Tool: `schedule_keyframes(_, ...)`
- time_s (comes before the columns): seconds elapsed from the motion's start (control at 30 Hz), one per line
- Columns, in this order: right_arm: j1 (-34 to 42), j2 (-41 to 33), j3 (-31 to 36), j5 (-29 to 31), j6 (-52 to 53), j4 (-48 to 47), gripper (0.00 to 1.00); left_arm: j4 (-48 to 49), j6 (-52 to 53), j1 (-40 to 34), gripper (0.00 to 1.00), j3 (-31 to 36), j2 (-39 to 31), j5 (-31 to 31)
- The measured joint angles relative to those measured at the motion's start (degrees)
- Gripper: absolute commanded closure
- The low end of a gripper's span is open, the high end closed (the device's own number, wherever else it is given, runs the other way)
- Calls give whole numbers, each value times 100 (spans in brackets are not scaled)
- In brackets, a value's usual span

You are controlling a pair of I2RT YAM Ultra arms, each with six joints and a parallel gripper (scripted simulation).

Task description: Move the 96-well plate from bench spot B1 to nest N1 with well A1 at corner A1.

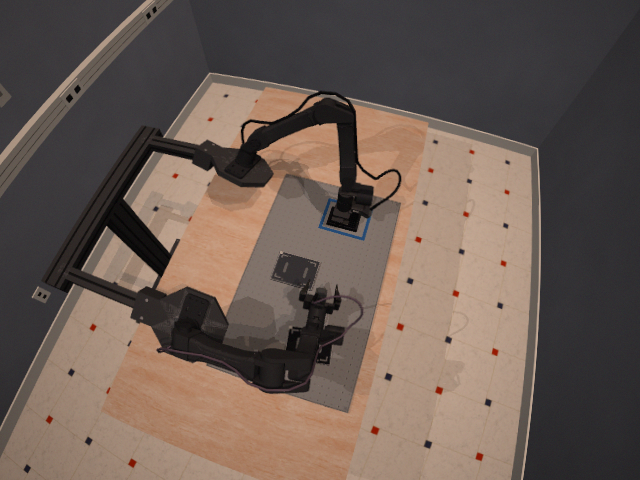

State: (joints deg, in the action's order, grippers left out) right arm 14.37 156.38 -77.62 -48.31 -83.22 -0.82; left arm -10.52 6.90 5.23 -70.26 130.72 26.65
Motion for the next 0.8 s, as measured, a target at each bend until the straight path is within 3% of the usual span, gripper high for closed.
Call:
schedule_keyframes(0.1, 0, 0, 0, 0, 0, 0, 0, 7, 4, 0, 21, 0, 0, 0)
schedule_keyframes(0.13, 0, 0, 0, 0, 0, 0, 0, 7, 4, 0, 33, 0, 0, 0)
schedule_keyframes(0.17, 0, 0, 0, 0, 0, 0, 0, 7, 4, 0, 21, 0, 0, 0)
schedule_keyframes(0.4, 0, 0, 0, 0, 0, 0, 0, -11, -13, -2, 21, 7, -9, 0)
schedule_keyframes(0.8, 0, 0, 0, 0, 0, 0, 0, -680, -262, -264, 21, 184, -671, 87)
